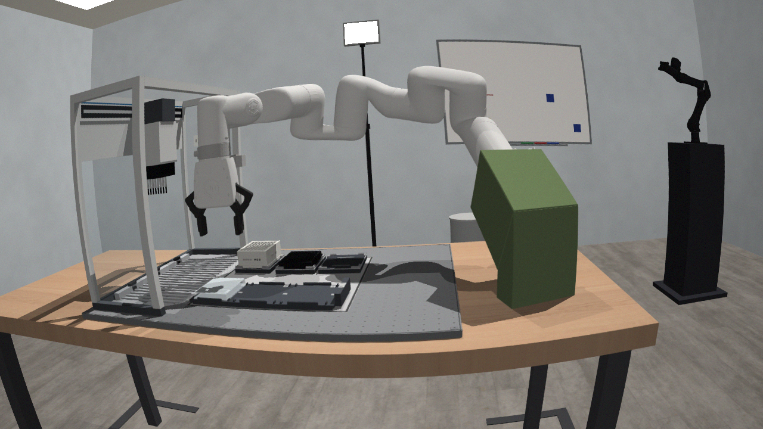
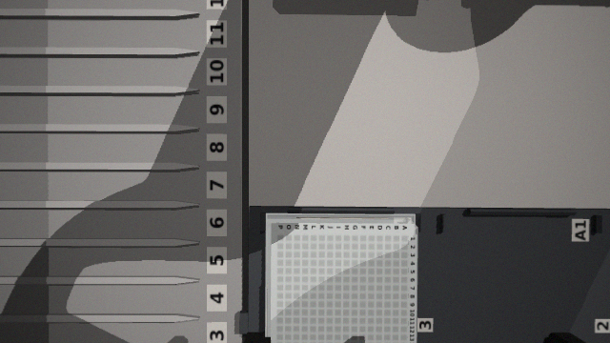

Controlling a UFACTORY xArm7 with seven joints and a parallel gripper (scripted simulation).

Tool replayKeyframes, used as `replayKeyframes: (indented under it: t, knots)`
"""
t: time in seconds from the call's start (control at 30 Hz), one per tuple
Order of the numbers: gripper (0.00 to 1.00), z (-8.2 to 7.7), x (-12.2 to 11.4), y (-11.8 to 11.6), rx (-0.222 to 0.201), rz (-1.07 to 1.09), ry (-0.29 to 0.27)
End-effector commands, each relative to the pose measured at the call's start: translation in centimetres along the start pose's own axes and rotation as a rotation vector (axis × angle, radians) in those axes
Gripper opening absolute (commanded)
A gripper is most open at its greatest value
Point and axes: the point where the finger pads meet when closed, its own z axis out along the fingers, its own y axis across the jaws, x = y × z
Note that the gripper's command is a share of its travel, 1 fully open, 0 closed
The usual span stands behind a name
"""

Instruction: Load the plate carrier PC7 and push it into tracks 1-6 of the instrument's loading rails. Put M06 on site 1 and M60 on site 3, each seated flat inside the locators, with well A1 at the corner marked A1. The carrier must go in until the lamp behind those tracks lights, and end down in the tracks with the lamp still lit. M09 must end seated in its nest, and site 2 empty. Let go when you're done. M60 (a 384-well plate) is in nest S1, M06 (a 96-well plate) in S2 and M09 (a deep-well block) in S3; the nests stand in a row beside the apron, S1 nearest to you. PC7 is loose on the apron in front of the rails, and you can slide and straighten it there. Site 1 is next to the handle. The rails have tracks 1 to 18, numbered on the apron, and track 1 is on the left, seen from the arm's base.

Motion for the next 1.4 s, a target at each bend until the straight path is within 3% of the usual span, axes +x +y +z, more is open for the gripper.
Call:
replayKeyframes:
  t: [0.0, 1.37]
  knots:
    - [1.0, -0.4, 1.5, 0.8, 0.008, -0.002, -0.009]
    - [1.0, -0.3, 18.3, 8.6, 0.01, -0.002, -0.007]
